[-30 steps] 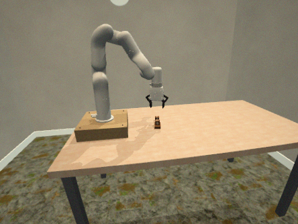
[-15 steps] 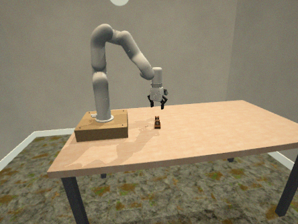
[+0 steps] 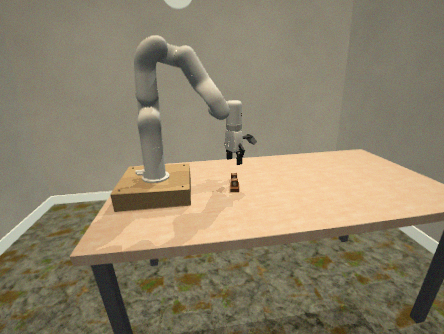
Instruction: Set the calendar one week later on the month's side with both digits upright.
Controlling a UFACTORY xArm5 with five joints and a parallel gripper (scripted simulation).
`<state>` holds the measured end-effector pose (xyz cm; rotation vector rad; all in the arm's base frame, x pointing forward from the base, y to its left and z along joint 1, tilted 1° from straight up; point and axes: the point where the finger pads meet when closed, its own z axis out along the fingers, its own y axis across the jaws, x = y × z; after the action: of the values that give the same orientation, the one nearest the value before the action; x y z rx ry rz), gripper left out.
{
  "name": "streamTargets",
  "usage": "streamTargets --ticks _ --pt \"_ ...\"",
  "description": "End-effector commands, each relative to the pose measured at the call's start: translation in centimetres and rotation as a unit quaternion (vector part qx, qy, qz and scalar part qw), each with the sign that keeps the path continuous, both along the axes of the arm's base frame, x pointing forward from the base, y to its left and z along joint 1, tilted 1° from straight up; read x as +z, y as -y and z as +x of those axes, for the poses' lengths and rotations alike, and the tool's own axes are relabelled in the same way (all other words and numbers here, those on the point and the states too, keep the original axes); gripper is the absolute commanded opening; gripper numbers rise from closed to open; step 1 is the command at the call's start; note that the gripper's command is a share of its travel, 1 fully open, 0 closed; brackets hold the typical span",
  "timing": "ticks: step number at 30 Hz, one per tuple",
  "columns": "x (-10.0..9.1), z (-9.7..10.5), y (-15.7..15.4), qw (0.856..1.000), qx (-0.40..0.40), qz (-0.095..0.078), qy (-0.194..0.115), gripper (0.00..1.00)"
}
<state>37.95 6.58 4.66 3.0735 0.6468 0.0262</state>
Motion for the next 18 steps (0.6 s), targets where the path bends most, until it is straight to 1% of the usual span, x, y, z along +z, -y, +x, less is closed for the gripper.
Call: streamTargets --ticks 1,6,8,9,13,15,16,18 --pt "0.1 0.1 0.5 0.996 -0.086 0.002 0.002 1.0" --pt "0.1 0.0 0.9 0.988 -0.157 0.003 0.001 1.0" --pt "0.1 0.0 0.9 0.988 -0.157 0.003 0.001 1.0" --pt "0.1 0.0 1.1 0.98 -0.201 0.004 0.001 1.0" --pt "0.1 0.0 1.4 0.97 -0.245 0.005 0.001 1.0" --pt "0.1 -0.1 1.6 0.96 -0.281 0.005 0.001 1.0" --pt "0.1 -0.1 1.6 0.957 -0.289 0.005 0.001 1.0" --pt "0.1 -0.1 1.9 0.946 -0.323 0.006 0.001 1.0"
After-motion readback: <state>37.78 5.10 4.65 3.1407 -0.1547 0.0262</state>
